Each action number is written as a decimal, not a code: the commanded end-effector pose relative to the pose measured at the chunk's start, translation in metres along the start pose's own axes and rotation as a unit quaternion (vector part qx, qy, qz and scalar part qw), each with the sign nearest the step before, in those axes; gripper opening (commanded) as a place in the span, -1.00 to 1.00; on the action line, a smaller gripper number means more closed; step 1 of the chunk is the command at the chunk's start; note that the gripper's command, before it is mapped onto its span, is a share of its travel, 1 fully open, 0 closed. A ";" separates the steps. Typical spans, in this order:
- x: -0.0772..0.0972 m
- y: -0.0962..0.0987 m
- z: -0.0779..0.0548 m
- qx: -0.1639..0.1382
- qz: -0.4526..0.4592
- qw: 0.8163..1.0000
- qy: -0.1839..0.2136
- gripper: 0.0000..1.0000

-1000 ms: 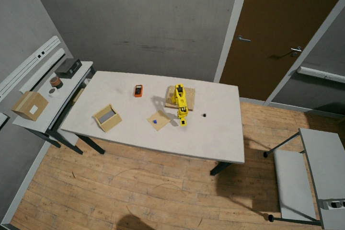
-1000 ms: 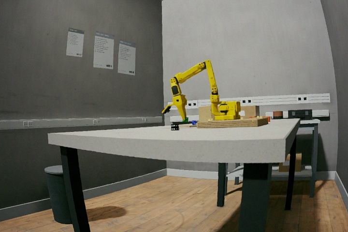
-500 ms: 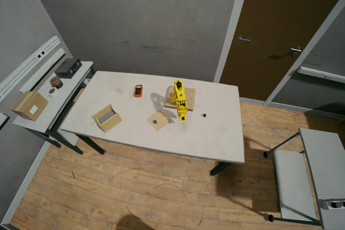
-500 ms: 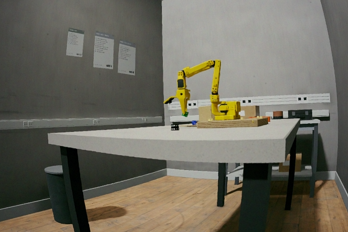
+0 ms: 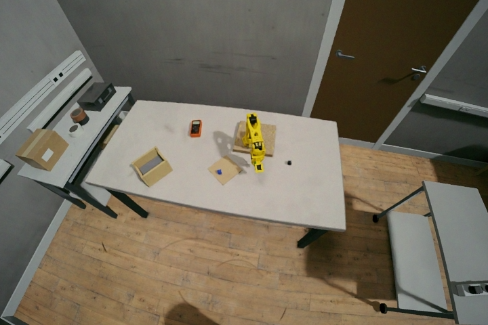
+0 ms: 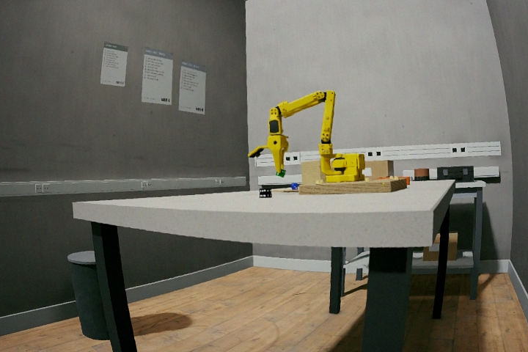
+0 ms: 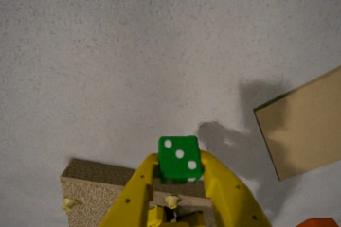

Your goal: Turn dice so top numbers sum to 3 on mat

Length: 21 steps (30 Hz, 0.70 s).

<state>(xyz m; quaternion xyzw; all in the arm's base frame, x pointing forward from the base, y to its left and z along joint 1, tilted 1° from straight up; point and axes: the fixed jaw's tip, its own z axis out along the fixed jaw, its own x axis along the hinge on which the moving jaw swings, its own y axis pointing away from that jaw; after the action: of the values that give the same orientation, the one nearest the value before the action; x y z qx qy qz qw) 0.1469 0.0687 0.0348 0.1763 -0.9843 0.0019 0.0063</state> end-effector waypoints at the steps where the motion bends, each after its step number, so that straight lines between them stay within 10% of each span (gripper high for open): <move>1: 0.001 0.001 0.000 -0.001 0.000 1.000 -0.004 -1.00; 21: -0.021 0.002 0.002 -0.006 -0.003 0.990 -0.141 -1.00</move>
<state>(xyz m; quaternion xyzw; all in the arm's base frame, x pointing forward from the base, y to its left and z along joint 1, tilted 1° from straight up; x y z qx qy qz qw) 0.1614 0.0749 0.0322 0.1763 -0.9796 -0.0200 -0.0947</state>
